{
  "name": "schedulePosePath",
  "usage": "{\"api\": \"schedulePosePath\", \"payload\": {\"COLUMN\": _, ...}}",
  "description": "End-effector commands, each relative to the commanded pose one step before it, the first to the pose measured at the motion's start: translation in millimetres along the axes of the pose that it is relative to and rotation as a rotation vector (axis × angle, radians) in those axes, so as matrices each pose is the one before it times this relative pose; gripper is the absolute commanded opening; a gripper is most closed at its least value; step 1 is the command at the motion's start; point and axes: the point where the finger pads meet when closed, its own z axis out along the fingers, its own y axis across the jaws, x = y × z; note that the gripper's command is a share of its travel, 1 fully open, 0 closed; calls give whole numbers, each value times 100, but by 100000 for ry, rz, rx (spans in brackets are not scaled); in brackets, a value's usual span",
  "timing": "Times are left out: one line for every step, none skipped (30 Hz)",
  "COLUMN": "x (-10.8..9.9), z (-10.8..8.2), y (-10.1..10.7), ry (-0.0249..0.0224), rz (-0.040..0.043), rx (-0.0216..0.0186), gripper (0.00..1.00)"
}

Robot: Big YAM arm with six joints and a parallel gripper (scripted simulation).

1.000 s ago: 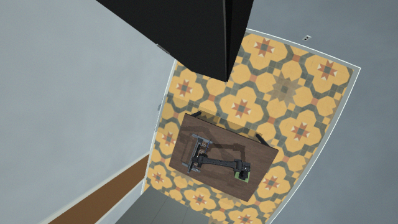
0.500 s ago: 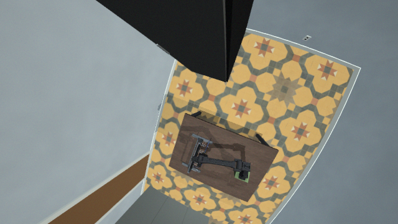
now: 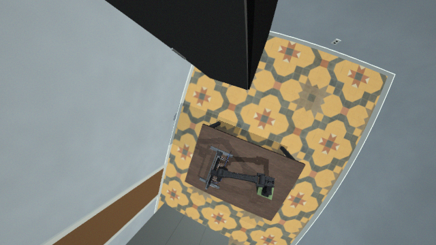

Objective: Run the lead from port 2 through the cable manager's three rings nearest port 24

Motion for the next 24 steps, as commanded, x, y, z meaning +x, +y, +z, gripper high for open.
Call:
{"api": "schedulePosePath", "payload": {"x": 1324, "z": -149, "y": -294, "ry": -211, "rz": 1409, "rx": 2158, "gripper": 0}}
{"api": "schedulePosePath", "payload": {"x": -87, "z": 278, "y": 3, "ry": 29, "rz": -163, "rx": -170, "gripper": 0}}
{"api": "schedulePosePath", "payload": {"x": -91, "z": 285, "y": 4, "ry": 28, "rz": -171, "rx": -178, "gripper": 0}}
{"api": "schedulePosePath", "payload": {"x": -118, "z": 283, "y": 2, "ry": 35, "rz": -221, "rx": -167, "gripper": 0}}
{"api": "schedulePosePath", "payload": {"x": -466, "z": -46, "y": -40, "ry": 18, "rz": -841, "rx": 425, "gripper": 0}}
{"api": "schedulePosePath", "payload": {"x": -265, "z": 171, "y": -14, "ry": 21, "rz": -480, "rx": 38, "gripper": 0}}
{"api": "schedulePosePath", "payload": {"x": -79, "z": 361, "y": 12, "ry": 22, "rz": -149, "rx": -300, "gripper": 0}}
{"api": "schedulePosePath", "payload": {"x": 190, "z": 625, "y": 52, "ry": 58, "rz": 320, "rx": -767, "gripper": 0}}
{"api": "schedulePosePath", "payload": {"x": 57, "z": 515, "y": 33, "ry": 72, "rz": 76, "rx": -566, "gripper": 0}}
{"api": "schedulePosePath", "payload": {"x": -111, "z": 324, "y": 7, "ry": 62, "rz": -219, "rx": -223, "gripper": 0}}
{"api": "schedulePosePath", "payload": {"x": 0, "z": 0, "y": 0, "ry": 0, "rz": 0, "rx": 0, "gripper": 0}}
{"api": "schedulePosePath", "payload": {"x": 0, "z": 0, "y": 0, "ry": 0, "rz": 0, "rx": 0, "gripper": 0}}
{"api": "schedulePosePath", "payload": {"x": 47, "z": -1265, "y": -649, "ry": -334, "rz": 659, "rx": 3025, "gripper": 0}}
{"api": "schedulePosePath", "payload": {"x": -14, "z": 833, "y": 606, "ry": 161, "rz": -559, "rx": -1526, "gripper": 0}}
{"api": "schedulePosePath", "payload": {"x": 271, "z": 344, "y": 34, "ry": -20, "rz": 490, "rx": -251, "gripper": 0}}
{"api": "schedulePosePath", "payload": {"x": 31, "z": 539, "y": 41, "ry": 61, "rz": 34, "rx": -616, "gripper": 0}}
{"api": "schedulePosePath", "payload": {"x": -149, "z": 360, "y": 12, "ry": 65, "rz": -292, "rx": -298, "gripper": 0}}
{"api": "schedulePosePath", "payload": {"x": -160, "z": 369, "y": 12, "ry": 63, "rz": -311, "rx": -318, "gripper": 0}}
{"api": "schedulePosePath", "payload": {"x": -80, "z": 281, "y": 8, "ry": 22, "rz": -154, "rx": -159, "gripper": 0}}
{"api": "schedulePosePath", "payload": {"x": -2, "z": 194, "y": 3, "ry": -10, "rz": -2, "rx": -4, "gripper": 0}}
{"api": "schedulePosePath", "payload": {"x": 73, "z": 114, "y": -3, "ry": -24, "rz": 139, "rx": 141, "gripper": 0}}
{"api": "schedulePosePath", "payload": {"x": -222, "z": -343, "y": -75, "ry": -49, "rz": -377, "rx": 959, "gripper": 0}}
{"api": "schedulePosePath", "payload": {"x": -101, "z": -157, "y": -47, "ry": -67, "rz": -156, "rx": 614, "gripper": 0}}
{"api": "schedulePosePath", "payload": {"x": 39, "z": 55, "y": -65, "ry": -34, "rz": 127, "rx": 264, "gripper": 0}}
